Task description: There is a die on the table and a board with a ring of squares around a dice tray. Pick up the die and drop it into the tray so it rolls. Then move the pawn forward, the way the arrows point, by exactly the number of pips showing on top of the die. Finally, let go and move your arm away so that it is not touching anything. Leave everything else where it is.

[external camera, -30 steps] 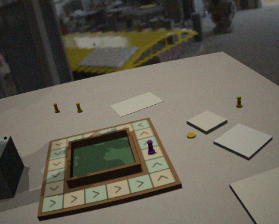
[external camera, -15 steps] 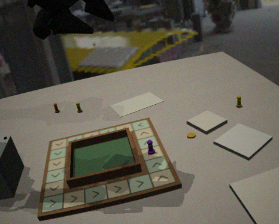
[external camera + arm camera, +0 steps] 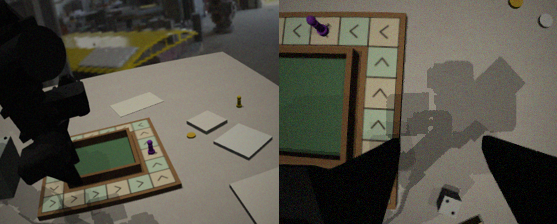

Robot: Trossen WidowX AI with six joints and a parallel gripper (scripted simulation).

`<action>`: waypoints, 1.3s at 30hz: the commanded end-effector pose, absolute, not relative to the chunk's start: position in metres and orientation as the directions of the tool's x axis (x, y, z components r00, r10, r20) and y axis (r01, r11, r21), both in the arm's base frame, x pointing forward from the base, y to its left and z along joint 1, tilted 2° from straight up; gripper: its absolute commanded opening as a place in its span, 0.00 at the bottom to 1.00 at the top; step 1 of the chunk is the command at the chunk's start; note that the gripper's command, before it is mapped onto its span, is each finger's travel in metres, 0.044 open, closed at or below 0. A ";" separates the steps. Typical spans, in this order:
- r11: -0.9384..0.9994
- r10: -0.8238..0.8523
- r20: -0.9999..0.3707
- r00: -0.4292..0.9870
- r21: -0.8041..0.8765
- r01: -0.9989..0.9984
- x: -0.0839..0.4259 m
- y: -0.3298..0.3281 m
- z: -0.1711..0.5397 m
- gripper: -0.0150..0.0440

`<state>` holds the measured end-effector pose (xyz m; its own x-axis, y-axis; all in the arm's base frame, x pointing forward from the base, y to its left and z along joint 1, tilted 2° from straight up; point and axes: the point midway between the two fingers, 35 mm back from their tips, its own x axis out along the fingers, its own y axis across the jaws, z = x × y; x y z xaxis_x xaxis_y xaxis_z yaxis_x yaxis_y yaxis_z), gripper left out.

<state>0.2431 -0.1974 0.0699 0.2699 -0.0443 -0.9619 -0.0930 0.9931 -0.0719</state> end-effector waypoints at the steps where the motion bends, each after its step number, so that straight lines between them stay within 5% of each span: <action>1: 0.991 -0.057 -0.993 0.108 -0.043 0.123 0.192 -0.224 0.030 0.72; 6: 0.956 -0.039 -0.999 -0.022 -0.044 0.290 0.147 -0.237 0.003 0.72; 39: 0.956 -0.038 -0.999 -0.022 -0.043 0.290 0.146 -0.235 -0.043 0.72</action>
